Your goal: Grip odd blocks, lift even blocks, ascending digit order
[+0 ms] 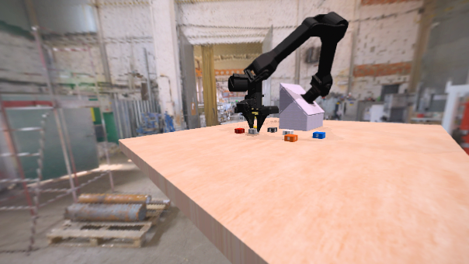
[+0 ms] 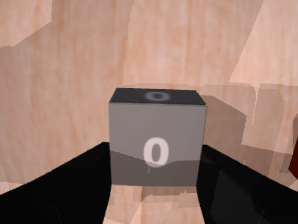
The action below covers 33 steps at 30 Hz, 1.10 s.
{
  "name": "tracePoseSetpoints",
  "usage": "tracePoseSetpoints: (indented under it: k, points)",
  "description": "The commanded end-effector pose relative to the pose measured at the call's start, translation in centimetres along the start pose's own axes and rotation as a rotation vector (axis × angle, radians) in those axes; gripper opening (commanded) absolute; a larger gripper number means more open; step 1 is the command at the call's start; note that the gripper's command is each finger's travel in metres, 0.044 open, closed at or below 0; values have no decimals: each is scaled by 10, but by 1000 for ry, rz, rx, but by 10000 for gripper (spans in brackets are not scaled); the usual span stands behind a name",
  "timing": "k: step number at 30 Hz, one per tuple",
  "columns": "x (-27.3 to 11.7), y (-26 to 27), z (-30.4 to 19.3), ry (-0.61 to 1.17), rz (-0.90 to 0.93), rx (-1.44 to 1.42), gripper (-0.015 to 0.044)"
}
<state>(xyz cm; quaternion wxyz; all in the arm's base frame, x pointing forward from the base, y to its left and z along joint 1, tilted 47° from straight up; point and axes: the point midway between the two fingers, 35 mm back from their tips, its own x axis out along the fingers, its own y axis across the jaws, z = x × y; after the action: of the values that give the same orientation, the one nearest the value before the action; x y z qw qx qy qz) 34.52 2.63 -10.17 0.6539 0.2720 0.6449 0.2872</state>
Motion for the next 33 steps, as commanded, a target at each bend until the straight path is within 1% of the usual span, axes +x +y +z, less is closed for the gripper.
tracePoseSetpoints:
  k: [1,13,23,24,27,30,33]
  points:
    - [8,0,-2,6,2,7,120]
    - [10,0,-2,7,2,7,120]
    - [10,0,-2,7,2,7,382]
    - [10,0,-2,7,2,7,400]
    - [7,0,-2,6,2,7,400]
    - [-23,0,-2,6,0,7,400]
    - [-26,0,-2,6,0,7,400]
